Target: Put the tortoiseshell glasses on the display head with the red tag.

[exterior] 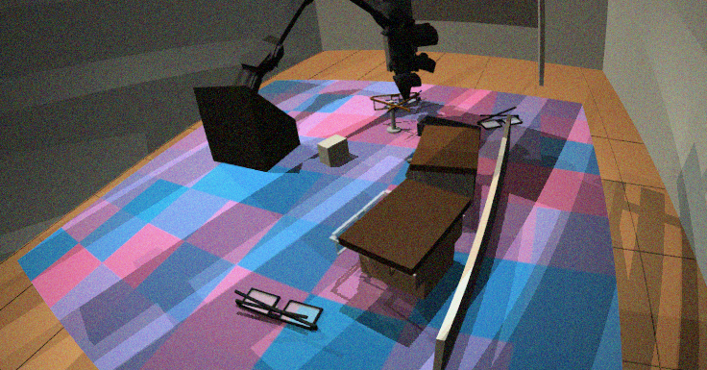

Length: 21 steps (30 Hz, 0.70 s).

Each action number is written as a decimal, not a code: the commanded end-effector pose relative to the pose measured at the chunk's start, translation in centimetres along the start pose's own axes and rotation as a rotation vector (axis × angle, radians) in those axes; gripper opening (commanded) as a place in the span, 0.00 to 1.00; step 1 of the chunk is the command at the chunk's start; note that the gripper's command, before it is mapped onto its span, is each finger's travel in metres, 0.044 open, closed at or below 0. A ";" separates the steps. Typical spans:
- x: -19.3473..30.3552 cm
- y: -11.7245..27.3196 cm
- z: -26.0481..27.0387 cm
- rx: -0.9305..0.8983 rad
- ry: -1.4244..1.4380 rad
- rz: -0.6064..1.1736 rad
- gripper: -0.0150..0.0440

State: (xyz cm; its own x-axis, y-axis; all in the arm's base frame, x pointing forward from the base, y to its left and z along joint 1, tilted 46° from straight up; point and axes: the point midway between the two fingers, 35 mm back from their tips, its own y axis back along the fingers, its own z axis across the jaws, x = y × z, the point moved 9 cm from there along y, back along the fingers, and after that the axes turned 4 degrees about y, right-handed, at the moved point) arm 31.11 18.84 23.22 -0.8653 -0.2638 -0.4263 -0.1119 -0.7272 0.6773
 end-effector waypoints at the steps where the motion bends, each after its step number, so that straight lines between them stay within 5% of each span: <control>1: -0.3 -0.2 0.1 0.004 -0.007 0.004 0.25; 21: -1.2 -0.2 0.7 0.004 -0.006 0.003 0.25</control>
State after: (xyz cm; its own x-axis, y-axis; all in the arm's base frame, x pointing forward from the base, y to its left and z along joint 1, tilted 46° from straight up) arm 31.62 19.57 24.07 -0.8649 -0.2637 -0.4271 -0.1128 -0.7270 0.6773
